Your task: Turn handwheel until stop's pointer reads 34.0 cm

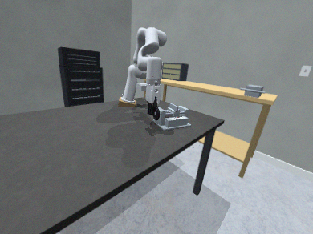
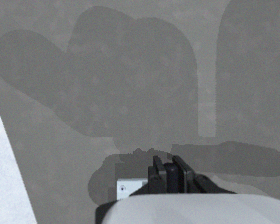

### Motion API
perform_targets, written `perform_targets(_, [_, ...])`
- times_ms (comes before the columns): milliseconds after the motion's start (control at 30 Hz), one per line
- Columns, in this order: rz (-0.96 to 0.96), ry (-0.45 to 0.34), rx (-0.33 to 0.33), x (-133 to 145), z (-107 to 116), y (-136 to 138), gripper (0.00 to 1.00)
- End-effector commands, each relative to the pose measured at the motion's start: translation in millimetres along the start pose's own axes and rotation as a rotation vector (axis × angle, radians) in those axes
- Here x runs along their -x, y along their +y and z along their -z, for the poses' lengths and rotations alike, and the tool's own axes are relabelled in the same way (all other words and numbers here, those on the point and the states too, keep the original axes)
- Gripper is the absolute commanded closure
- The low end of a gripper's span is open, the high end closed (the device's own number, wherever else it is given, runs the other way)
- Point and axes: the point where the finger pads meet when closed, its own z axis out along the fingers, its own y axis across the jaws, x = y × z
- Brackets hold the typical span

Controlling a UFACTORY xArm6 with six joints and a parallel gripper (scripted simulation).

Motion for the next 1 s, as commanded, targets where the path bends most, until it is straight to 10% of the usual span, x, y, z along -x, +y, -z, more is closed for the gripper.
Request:
perform_targets(0, [0.000,0.000,-0.002,0.1,-1.9,-4.2,0.94])
perform_targets(967, [0.000,0.000,-0.002,0.1,-36.2,-8.8,0.94])
